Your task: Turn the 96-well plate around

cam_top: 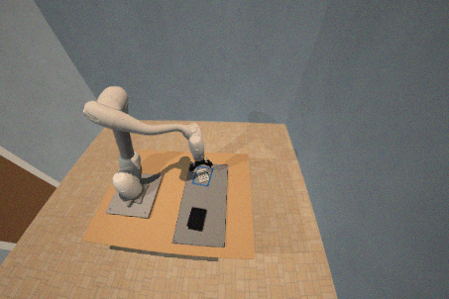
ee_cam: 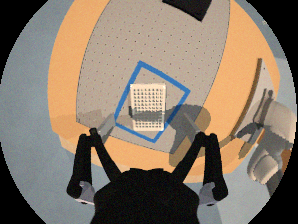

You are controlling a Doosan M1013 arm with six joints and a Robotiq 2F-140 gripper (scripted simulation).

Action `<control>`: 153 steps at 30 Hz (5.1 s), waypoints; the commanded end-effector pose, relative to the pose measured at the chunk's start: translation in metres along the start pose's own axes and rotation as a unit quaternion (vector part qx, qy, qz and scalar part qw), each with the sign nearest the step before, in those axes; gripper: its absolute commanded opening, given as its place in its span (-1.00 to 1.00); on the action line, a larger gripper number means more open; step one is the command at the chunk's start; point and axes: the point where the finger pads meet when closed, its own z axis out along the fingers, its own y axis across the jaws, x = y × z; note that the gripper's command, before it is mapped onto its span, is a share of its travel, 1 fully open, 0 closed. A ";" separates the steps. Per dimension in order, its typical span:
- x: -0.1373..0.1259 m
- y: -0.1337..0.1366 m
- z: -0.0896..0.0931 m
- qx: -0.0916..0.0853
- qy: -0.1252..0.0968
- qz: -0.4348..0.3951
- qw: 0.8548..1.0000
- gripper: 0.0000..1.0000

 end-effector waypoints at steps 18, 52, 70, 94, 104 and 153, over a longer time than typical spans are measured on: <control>0.000 0.000 -0.013 0.000 0.000 -0.033 0.999 1.00; 0.000 0.000 -0.013 0.000 0.000 -0.508 0.861 1.00; 0.000 0.000 -0.013 0.000 0.000 -0.707 0.707 1.00; 0.000 0.000 -0.013 0.000 0.000 -0.892 0.452 1.00; 0.000 0.000 -0.013 0.000 0.000 -0.955 0.297 1.00; 0.000 0.000 -0.013 0.000 0.000 -1.000 0.000 1.00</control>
